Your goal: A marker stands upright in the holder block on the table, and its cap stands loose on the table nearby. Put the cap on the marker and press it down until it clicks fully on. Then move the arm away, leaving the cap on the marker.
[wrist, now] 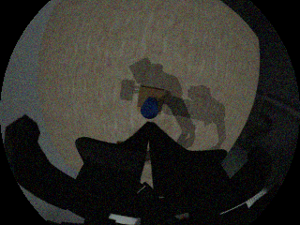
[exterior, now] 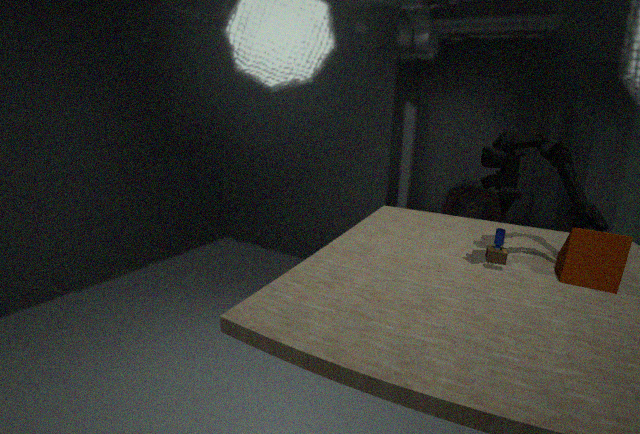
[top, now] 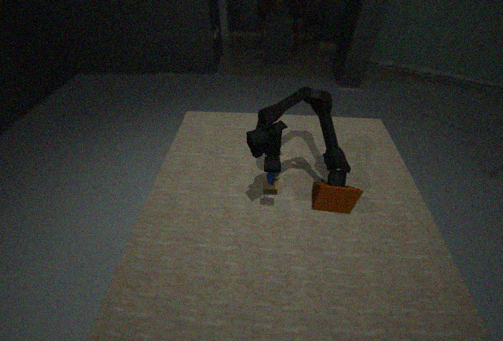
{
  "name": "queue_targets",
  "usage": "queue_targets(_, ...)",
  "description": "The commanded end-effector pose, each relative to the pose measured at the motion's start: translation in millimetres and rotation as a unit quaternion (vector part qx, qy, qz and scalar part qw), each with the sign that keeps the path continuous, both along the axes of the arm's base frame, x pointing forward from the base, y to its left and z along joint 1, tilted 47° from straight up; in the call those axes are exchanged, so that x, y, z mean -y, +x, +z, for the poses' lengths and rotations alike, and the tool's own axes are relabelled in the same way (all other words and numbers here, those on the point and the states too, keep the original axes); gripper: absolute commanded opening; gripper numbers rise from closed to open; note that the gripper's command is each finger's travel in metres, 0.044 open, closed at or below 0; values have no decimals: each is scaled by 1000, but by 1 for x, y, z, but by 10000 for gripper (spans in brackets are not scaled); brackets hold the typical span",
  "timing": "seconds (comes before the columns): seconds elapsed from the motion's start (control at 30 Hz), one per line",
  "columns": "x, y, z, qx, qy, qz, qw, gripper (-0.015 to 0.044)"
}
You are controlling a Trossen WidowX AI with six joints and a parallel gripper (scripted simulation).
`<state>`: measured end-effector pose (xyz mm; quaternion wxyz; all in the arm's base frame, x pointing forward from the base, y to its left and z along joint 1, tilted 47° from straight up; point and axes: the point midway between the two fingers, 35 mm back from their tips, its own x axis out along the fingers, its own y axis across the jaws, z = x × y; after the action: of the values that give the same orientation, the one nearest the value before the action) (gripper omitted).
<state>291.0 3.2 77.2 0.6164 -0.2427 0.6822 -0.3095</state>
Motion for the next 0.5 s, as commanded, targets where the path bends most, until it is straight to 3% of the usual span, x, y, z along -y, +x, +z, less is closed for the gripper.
queue_targets(0.0,-28,2,24,1,2,2,1000,0)
queue_targets(0.1,-29,1,25,1,1,2,1000,0)
queue_targets(0.47,-29,1,25,1,1,2,1000,289)
